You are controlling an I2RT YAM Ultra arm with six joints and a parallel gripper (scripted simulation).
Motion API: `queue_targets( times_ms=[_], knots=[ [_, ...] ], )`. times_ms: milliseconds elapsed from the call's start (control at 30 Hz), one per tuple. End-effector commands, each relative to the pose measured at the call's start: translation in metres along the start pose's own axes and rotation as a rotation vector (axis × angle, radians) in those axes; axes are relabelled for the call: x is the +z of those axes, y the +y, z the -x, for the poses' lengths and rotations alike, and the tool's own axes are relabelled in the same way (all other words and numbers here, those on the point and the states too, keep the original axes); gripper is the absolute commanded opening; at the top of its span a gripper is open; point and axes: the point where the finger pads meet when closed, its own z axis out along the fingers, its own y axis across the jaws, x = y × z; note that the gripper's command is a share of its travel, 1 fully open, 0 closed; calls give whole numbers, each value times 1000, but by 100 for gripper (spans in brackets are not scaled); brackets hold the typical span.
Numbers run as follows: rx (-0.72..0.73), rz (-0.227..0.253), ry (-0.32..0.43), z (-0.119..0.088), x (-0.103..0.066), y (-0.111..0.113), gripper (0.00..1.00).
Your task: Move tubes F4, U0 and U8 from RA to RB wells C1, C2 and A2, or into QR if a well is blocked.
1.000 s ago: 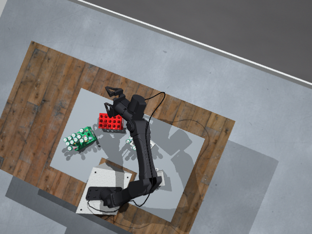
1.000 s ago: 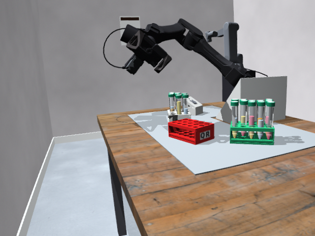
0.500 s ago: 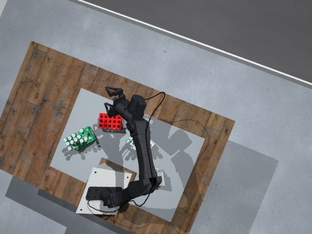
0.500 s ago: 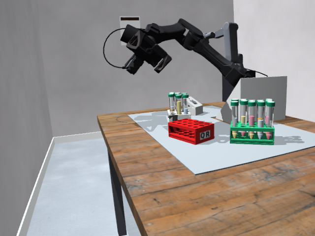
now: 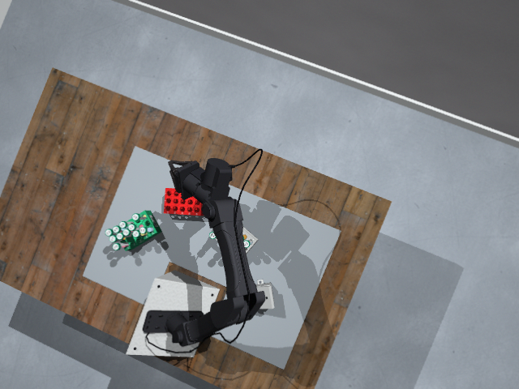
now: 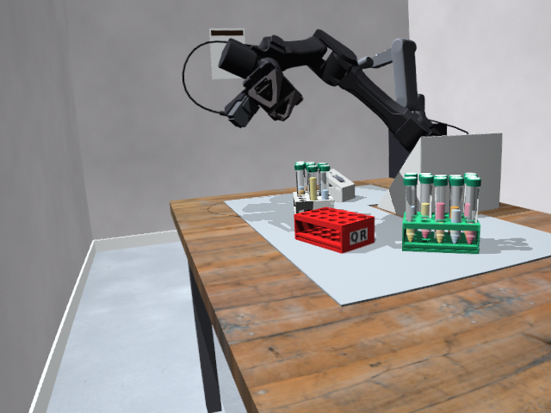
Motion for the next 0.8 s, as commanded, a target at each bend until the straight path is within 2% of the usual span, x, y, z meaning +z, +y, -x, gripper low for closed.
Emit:
queue_targets(
  times_ms=[0,33,100,133,267,300,367,467,533,567,667,767],
  knots=[
    [-120,-106,-15,-24,8,-8,30],
    [-113,-146,-1,-29,16,-29,30],
    [-113,-146,-1,-29,16,-29,30],
    [-141,-128,-22,-28,9,-16,30],
    [-223,-234,-42,-36,14,-35,30],
    [-225,-243,-40,-41,8,-46,30],
    [-225,-243,-40,-41,8,-47,30],
    [-290,-322,-52,-45,16,-59,30],
    [-331,-396,-51,-50,21,-77,30],
    [-337,-409,-50,-51,21,-83,30],
    [-337,-405,-51,-51,20,-82,30],
    [-406,-473,-63,-57,15,-93,30]
  ],
)
